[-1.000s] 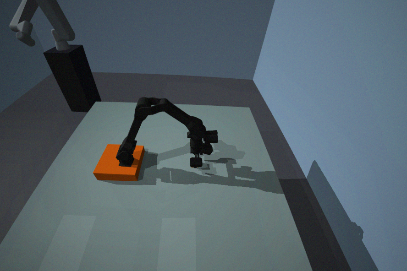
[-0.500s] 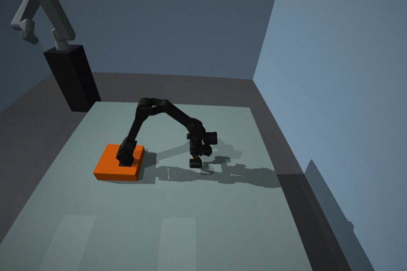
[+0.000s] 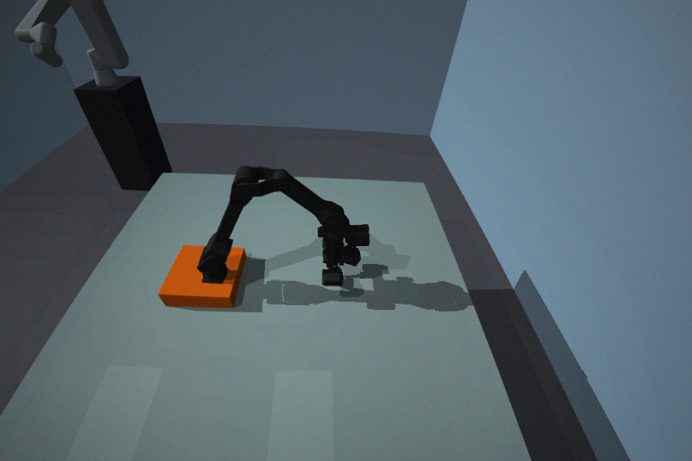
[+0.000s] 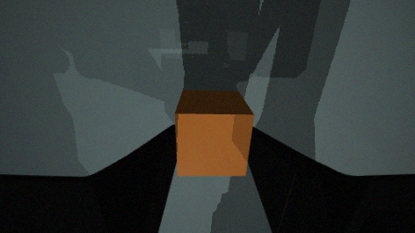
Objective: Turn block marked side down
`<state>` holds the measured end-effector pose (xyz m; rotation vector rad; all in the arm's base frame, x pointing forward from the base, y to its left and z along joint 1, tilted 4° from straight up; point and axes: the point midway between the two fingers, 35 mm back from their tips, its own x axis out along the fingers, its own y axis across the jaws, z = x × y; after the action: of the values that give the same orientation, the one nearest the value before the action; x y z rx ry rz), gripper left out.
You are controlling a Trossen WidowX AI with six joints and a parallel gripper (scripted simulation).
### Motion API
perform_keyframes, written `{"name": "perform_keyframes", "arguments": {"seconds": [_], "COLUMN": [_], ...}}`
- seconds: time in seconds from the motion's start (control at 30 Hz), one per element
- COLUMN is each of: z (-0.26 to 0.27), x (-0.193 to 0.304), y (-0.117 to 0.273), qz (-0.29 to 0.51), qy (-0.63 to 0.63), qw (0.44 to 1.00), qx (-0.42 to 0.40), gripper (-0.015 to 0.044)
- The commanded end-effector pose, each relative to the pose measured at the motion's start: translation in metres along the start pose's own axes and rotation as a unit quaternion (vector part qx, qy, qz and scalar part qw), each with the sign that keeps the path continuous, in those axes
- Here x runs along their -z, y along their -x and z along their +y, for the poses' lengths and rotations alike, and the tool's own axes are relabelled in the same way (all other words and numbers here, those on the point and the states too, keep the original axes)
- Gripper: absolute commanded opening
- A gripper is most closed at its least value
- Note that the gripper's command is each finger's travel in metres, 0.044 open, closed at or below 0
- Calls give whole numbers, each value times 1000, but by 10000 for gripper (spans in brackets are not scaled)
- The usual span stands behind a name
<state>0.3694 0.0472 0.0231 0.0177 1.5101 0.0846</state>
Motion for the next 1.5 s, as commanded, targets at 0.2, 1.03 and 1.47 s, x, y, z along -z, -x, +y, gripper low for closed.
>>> {"name": "perform_keyframes", "arguments": {"seconds": [0.2, 1.03, 1.47], "z": [0, 0, 0], "x": [1, -1, 5], "y": [27, 19, 20], "qz": [2, -146, -243], "qy": [-1, 0, -2], "qw": [1000, 989, 970], "qx": [-1, 2, 0], "gripper": [0, 0, 0]}}
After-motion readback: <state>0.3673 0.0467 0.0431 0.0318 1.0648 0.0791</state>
